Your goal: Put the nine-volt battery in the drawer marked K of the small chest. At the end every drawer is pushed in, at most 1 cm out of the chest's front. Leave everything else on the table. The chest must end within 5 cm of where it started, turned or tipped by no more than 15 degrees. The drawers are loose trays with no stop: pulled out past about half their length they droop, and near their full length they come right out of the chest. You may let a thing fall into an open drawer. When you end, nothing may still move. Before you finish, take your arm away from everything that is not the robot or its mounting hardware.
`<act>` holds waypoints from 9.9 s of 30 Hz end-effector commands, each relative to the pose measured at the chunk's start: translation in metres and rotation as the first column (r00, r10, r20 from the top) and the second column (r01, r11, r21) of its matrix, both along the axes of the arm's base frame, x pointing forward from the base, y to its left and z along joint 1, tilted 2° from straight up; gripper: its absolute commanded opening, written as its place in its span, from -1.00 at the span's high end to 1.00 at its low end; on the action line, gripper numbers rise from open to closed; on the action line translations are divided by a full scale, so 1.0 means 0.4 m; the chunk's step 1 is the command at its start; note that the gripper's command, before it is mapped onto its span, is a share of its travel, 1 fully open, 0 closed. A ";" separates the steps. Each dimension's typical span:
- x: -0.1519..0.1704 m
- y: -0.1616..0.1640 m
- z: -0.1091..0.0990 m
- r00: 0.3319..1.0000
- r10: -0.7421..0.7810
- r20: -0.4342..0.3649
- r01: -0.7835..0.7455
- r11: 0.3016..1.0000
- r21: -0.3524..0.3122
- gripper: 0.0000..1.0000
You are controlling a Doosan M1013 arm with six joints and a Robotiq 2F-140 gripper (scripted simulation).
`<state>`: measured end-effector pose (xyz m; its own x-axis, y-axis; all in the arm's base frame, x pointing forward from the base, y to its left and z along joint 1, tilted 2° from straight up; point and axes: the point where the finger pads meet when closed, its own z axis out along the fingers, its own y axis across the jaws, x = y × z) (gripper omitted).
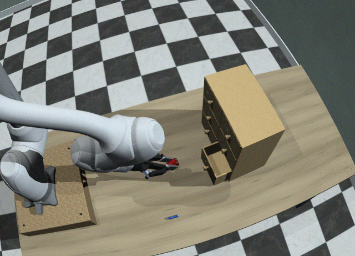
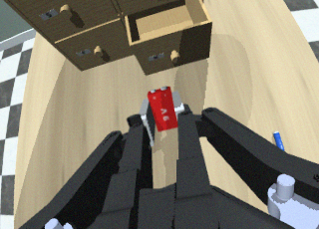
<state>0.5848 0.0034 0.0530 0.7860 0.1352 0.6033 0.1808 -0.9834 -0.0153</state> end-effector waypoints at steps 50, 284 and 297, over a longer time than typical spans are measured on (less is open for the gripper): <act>-0.023 0.000 -0.025 0.862 -0.023 0.507 -0.019 0.997 0.077 0.73; 0.405 0.071 -0.020 0.862 -0.023 0.507 -0.019 0.997 0.077 0.73; 0.405 0.071 -0.020 0.862 -0.023 0.507 -0.019 0.997 0.077 0.73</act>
<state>0.7425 0.0336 0.0415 0.3708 0.0709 0.9260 0.1837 -0.9830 0.0017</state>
